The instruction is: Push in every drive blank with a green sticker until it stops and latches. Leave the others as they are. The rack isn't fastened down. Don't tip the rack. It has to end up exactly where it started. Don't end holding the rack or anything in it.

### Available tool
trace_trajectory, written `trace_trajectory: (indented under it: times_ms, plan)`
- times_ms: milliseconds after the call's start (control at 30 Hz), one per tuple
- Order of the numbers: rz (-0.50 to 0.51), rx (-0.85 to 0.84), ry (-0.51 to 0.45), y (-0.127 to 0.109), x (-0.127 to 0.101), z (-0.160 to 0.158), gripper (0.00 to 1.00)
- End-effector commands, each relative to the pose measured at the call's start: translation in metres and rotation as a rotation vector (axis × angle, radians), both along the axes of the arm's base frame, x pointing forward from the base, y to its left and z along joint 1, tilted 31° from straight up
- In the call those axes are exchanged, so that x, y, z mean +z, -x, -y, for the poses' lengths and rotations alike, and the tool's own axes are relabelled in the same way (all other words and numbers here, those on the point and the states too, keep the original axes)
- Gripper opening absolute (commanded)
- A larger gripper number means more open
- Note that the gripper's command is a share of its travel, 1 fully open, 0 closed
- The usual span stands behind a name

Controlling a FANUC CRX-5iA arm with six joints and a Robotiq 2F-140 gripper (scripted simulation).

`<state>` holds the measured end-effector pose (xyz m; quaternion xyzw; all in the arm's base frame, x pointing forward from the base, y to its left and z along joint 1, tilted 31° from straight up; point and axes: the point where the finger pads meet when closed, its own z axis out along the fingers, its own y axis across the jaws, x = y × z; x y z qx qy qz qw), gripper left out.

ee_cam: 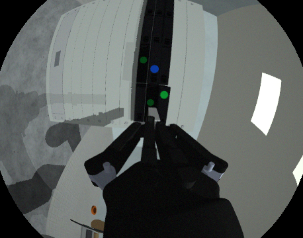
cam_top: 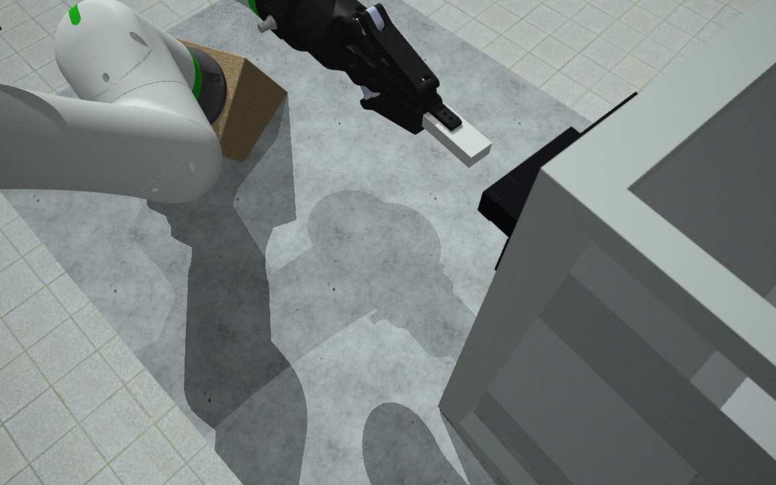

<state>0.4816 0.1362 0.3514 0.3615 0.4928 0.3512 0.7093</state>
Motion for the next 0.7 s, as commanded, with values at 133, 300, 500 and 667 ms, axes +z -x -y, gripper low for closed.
trace_trajectory:
  times_ms: [133, 300, 500, 667]
  plan:
    - [0.000, 0.001, 0.000, 0.004, 0.015, -0.009, 0.00]
    - [0.000, 0.001, 0.000, 0.006, 0.024, -0.015, 0.00]
    - [0.000, 0.001, 0.000, -0.007, 0.028, -0.013, 0.00]
    - [0.000, 0.001, 0.000, -0.030, 0.034, -0.009, 0.00]
